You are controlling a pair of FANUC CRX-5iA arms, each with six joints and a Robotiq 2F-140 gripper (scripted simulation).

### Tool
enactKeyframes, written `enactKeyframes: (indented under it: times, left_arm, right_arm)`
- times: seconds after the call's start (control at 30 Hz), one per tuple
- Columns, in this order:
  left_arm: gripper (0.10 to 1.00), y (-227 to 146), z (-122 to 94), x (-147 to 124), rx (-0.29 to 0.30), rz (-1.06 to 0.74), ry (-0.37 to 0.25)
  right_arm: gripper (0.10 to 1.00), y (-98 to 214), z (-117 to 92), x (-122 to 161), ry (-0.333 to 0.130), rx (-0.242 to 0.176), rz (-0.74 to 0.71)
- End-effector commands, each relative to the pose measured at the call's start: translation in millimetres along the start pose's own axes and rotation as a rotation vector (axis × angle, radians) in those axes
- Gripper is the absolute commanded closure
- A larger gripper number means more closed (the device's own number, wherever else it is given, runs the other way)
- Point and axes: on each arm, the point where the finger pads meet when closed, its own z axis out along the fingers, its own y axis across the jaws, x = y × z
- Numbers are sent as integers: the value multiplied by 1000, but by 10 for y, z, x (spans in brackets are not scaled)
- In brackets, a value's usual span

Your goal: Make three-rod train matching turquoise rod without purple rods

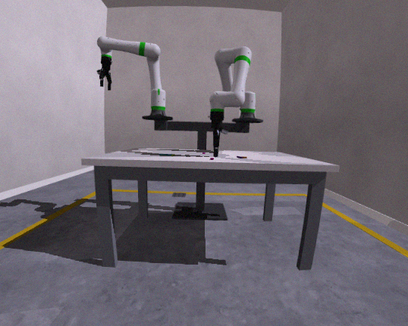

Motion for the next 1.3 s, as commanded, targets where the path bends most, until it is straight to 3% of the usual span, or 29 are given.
enactKeyframes:
  times: [0.0,0.2,0.7,1.0,1.27]
  left_arm:
    - [910,7,-7,-5,-1,0,-1]
    - [867,7,-7,-5,-1,0,-1]
    - [867,7,-37,-5,-1,0,-1]
    - [867,6,-283,-5,-1,0,-1]
    - [867,6,-710,-5,-1,0,-1]
  right_arm:
    - [98,1,-8,3,2,0,0]
    - [98,1,-8,3,2,0,0]
    - [98,1,-8,3,2,0,0]
    - [98,1,-8,3,2,0,0]
    - [98,1,-8,3,2,0,0]
